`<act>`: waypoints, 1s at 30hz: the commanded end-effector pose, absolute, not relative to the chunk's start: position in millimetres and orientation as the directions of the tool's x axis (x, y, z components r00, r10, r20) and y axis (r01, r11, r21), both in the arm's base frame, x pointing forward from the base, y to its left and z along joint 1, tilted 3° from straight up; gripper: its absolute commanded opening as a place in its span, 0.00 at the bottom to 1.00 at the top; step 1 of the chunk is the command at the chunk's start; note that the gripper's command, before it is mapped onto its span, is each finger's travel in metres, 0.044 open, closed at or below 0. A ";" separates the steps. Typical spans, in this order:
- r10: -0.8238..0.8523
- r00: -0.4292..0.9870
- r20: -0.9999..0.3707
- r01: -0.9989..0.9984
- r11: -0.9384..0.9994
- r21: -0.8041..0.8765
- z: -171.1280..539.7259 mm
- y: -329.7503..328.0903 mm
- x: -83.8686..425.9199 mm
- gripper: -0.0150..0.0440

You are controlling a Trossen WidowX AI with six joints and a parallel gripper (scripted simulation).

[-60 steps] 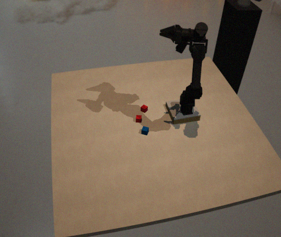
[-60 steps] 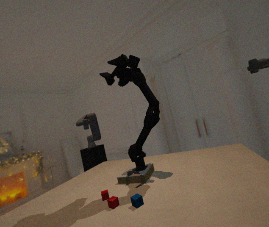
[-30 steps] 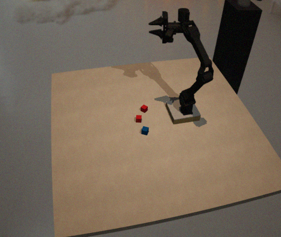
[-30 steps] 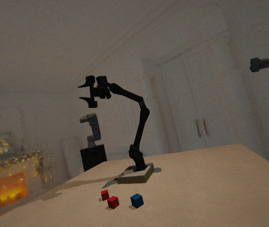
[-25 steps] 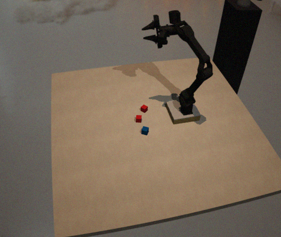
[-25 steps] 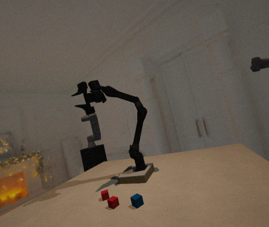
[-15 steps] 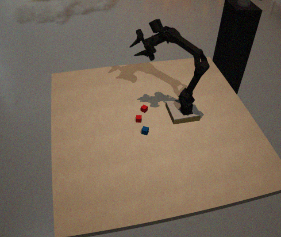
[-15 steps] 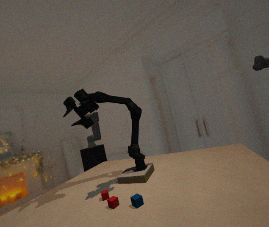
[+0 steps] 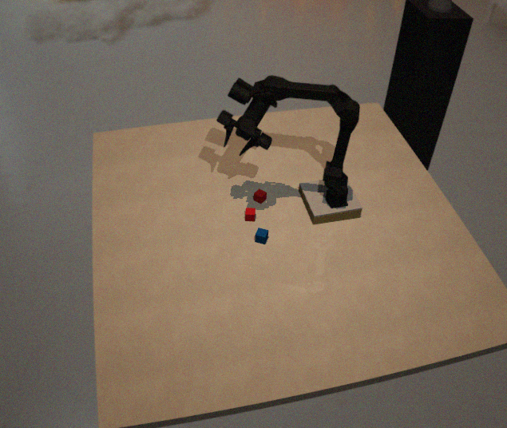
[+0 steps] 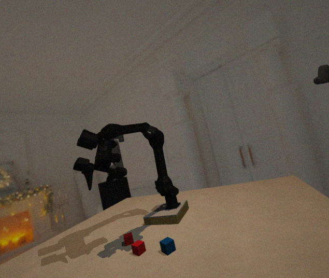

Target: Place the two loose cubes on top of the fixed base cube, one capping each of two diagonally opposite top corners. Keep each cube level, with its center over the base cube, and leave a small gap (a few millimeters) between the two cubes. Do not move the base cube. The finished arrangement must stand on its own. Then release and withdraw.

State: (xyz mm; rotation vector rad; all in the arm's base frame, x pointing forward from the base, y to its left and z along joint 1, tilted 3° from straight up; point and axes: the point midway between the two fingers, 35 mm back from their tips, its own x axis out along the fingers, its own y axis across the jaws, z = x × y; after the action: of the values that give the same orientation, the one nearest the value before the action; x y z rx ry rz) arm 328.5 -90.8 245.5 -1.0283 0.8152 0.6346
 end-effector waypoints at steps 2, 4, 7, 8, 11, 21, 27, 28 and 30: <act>0.078 0.351 -0.933 -0.884 0.355 -0.303 193.4 -55.6 325.1 0.70; 0.064 0.276 -0.959 -0.912 0.334 -0.240 176.7 -43.5 321.2 0.70; 0.028 0.166 -0.986 -0.943 0.296 -0.150 153.5 -26.3 312.9 0.70; 0.013 0.133 -0.991 -0.951 0.284 -0.124 147.0 -21.4 310.0 0.70; -0.018 0.073 -0.997 -0.963 0.260 -0.075 135.2 -12.4 303.7 0.70; -0.025 0.062 -0.998 -0.965 0.255 -0.066 119.8 -11.2 304.5 0.70; -0.025 0.062 -0.998 -0.965 0.255 -0.066 72.3 -12.3 306.2 0.70; -0.025 0.062 -0.998 -0.965 0.255 -0.066 70.9 -12.4 306.1 0.70; -0.025 0.062 -0.998 -0.965 0.255 -0.066 70.9 -12.4 306.1 0.70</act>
State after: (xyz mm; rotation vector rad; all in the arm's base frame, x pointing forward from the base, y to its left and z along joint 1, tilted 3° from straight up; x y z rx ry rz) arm 305.0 -11.3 79.5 -1.0538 1.2889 0.9770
